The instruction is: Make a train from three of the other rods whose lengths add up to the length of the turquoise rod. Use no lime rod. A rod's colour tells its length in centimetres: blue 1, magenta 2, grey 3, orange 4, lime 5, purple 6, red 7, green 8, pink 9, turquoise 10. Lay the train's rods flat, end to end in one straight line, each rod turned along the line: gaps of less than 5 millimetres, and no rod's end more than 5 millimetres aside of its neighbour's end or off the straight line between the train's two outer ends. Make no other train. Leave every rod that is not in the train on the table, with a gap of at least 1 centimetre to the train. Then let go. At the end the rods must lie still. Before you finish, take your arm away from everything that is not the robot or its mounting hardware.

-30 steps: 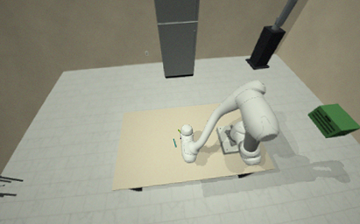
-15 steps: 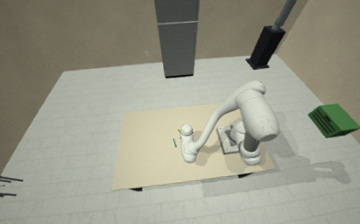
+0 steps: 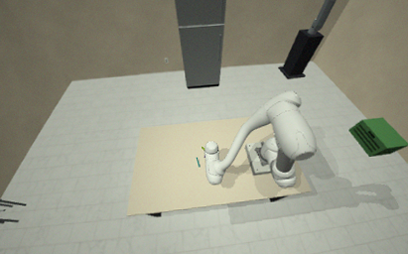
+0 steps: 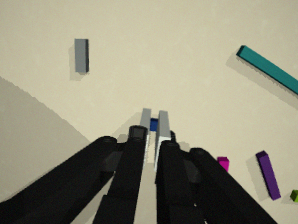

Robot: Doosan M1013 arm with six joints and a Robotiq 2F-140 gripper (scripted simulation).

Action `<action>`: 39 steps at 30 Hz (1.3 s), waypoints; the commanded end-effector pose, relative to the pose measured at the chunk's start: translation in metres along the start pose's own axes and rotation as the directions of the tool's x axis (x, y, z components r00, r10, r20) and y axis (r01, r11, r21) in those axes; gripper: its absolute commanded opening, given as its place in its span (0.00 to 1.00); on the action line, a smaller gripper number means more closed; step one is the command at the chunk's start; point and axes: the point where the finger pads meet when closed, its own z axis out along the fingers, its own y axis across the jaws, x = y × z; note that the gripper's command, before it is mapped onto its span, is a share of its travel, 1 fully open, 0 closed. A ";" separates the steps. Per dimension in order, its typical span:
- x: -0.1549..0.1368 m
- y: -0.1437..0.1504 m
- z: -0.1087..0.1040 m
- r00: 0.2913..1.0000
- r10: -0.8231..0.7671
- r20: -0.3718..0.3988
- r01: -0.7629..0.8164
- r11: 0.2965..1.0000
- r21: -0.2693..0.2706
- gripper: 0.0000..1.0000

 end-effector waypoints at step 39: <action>0.000 0.001 -0.013 1.000 0.004 -0.003 -0.004 1.000 0.002 0.15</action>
